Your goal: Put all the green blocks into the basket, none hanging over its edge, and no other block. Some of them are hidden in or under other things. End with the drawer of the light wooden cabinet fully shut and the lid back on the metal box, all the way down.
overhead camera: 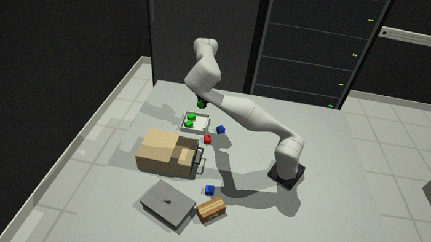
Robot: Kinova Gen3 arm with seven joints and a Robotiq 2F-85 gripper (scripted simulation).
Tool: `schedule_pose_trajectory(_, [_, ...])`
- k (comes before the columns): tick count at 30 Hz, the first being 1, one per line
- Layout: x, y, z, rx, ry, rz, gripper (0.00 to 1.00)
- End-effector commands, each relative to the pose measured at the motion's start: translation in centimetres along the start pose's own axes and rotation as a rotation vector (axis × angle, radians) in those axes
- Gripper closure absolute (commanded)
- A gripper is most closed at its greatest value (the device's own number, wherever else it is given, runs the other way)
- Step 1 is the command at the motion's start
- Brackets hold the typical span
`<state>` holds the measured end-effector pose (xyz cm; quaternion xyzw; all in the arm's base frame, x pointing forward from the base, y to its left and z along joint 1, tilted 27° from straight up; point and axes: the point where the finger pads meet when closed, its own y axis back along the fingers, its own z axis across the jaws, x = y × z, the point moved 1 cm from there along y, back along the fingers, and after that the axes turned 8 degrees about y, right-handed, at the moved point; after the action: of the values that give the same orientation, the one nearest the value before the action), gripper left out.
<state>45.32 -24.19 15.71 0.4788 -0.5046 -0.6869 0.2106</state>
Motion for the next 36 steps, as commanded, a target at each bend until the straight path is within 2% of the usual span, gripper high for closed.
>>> schedule_pose_trajectory(1, [-0.1,0.1,-0.1,0.001,-0.007,-0.008,0.9])
schedule_pose_trajectory(21, [-0.1,-0.2,0.0,0.001,-0.01,-0.009,0.9])
schedule_pose_trajectory(36, [-0.1,-1.3,0.0,0.001,-0.011,-0.008,0.9])
